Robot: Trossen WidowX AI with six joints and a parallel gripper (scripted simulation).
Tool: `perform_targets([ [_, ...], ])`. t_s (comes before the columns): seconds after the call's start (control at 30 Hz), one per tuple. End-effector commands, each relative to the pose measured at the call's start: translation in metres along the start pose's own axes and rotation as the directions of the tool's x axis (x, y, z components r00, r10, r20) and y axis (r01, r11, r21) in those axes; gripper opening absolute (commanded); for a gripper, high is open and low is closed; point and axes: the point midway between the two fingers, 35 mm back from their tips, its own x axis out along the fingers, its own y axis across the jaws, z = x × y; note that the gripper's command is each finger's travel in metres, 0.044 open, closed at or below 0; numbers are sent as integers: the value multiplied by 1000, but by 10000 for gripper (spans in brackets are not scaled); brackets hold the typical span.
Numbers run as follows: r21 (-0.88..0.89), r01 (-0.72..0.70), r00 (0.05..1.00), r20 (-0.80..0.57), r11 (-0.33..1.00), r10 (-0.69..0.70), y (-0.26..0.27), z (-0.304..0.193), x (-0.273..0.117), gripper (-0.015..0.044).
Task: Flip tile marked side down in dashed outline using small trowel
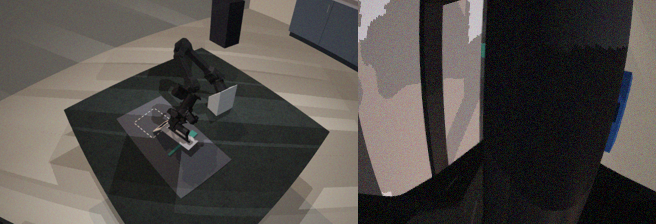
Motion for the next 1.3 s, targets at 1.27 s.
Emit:
perform_targets([
  [1.27,9,22,1000,-5,1000,-21,-33,1,-24,0],
])
